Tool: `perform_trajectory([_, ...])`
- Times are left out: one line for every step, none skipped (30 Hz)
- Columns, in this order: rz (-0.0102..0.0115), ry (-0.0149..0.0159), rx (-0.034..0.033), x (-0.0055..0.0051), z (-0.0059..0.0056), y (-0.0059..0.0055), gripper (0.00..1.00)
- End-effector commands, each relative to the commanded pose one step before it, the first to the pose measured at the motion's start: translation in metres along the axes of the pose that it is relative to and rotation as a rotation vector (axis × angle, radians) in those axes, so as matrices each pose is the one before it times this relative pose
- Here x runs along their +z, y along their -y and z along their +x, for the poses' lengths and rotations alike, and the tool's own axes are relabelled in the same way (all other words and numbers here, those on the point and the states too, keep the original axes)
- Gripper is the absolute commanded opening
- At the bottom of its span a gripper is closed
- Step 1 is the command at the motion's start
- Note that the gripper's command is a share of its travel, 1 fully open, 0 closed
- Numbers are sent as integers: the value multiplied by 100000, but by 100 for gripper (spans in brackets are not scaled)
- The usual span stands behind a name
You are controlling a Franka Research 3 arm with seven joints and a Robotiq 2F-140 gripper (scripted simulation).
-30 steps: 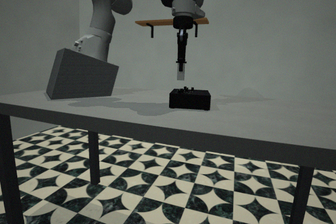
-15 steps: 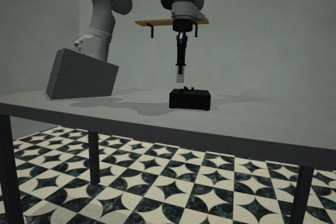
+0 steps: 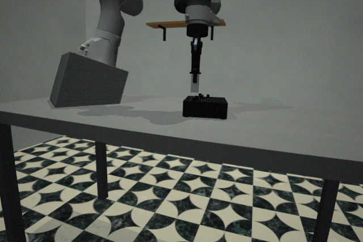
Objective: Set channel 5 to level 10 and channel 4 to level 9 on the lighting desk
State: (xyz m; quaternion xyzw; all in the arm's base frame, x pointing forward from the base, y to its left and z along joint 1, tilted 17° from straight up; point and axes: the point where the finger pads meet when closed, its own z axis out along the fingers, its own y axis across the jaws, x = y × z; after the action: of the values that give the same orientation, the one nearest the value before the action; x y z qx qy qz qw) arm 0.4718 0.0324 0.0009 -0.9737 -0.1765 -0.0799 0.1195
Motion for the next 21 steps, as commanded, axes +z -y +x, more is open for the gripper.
perform_trajectory([-348,-553,-1092,78,208,-159,0])
perform_trajectory([0,0,0,48,2,0,0])
perform_trajectory([0,0,0,44,2,0,0])
perform_trajectory([0,0,0,40,1,0,0])
perform_trajectory([0,0,0,36,1,0,0])
perform_trajectory([0,0,0,32,1,0,0])
perform_trajectory([0,0,0,27,1,0,0])
perform_trajectory([0,0,0,23,1,0,0])
perform_trajectory([0,0,0,19,1,0,0])
perform_trajectory([0,0,0,16,0,0,0])
perform_trajectory([0,0,0,12,0,0,0])
perform_trajectory([0,0,0,9,0,0,0])
perform_trajectory([0,0,0,6,0,0,0])
perform_trajectory([0,0,0,4,0,0,0])
perform_trajectory([0,0,0,2,0,0,0])
perform_trajectory([0,0,0,0,0,0,0])
perform_trajectory([0,0,0,0,0,0,0])
perform_trajectory([0,0,0,1,0,0,0])
perform_trajectory([0,0,0,0,0,0,0])
perform_trajectory([0,0,0,0,0,0,0])
perform_trajectory([0,0,0,0,0,0,0])
